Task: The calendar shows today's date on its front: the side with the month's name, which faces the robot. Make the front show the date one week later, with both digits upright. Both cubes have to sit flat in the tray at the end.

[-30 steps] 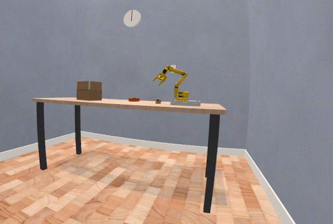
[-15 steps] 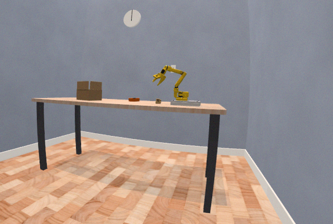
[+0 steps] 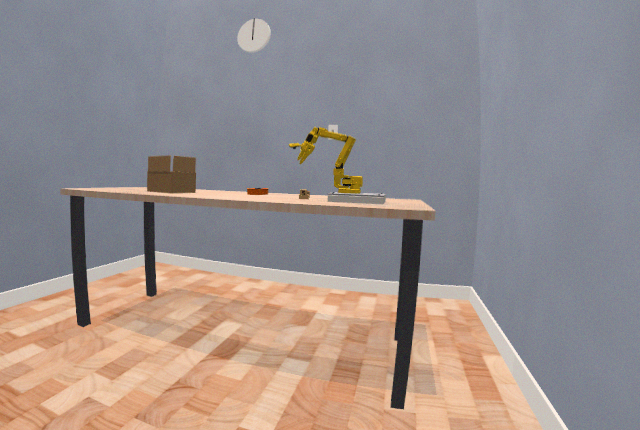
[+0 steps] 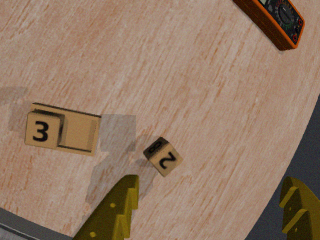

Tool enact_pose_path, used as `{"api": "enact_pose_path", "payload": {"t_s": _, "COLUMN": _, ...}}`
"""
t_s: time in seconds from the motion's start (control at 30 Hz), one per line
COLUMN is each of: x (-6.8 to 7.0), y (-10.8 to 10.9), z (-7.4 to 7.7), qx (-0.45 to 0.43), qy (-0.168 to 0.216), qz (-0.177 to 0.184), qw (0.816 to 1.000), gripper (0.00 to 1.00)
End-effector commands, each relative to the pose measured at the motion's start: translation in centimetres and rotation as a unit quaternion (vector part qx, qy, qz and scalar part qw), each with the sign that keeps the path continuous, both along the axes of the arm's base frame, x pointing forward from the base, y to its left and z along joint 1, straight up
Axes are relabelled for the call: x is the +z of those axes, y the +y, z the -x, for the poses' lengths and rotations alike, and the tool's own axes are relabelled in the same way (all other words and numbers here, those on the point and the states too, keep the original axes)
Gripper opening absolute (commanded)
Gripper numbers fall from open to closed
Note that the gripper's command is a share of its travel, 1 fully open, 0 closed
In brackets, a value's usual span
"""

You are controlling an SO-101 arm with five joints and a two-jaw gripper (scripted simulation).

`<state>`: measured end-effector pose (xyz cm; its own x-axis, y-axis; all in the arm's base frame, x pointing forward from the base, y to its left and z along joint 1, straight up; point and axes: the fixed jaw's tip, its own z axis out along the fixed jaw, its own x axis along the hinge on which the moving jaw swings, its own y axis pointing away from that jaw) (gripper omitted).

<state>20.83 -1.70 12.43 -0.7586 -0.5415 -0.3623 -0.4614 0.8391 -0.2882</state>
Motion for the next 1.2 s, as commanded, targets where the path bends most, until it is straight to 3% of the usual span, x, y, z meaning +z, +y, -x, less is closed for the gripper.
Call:
{"api": "enact_pose_path", "payload": {"t_s": 0.0, "x": 0.2, "y": -1.1, "z": -0.7, "qx": -0.097, "qy": -0.007, "qz": -0.038, "qw": 0.995, "gripper": 0.35}}
{"api": "enact_pose_path", "payload": {"t_s": 0.07, "x": 0.2, "y": -1.1, "z": -0.7, "qx": -0.097, "qy": -0.007, "qz": -0.038, "qw": 0.995, "gripper": 0.35}}
{"api": "enact_pose_path", "payload": {"t_s": 0.17, "x": 0.2, "y": -2.1, "z": -1.2, "qx": -0.176, "qy": -0.012, "qz": -0.068, "qw": 0.982, "gripper": 0.35}}
{"api": "enact_pose_path", "payload": {"t_s": 0.57, "x": 0.1, "y": -4.7, "z": -2.0, "qx": -0.364, "qy": -0.032, "qz": -0.140, "qw": 0.920, "gripper": 0.35}}
{"api": "enact_pose_path", "payload": {"t_s": 0.9, "x": 0.1, "y": -5.4, "z": -2.1, "qx": -0.411, "qy": -0.038, "qz": -0.158, "qw": 0.897, "gripper": 0.35}}
{"api": "enact_pose_path", "payload": {"t_s": 1.17, "x": 0.1, "y": -5.5, "z": -2.2, "qx": -0.417, "qy": -0.039, "qz": -0.160, "qw": 0.894, "gripper": 0.35}}
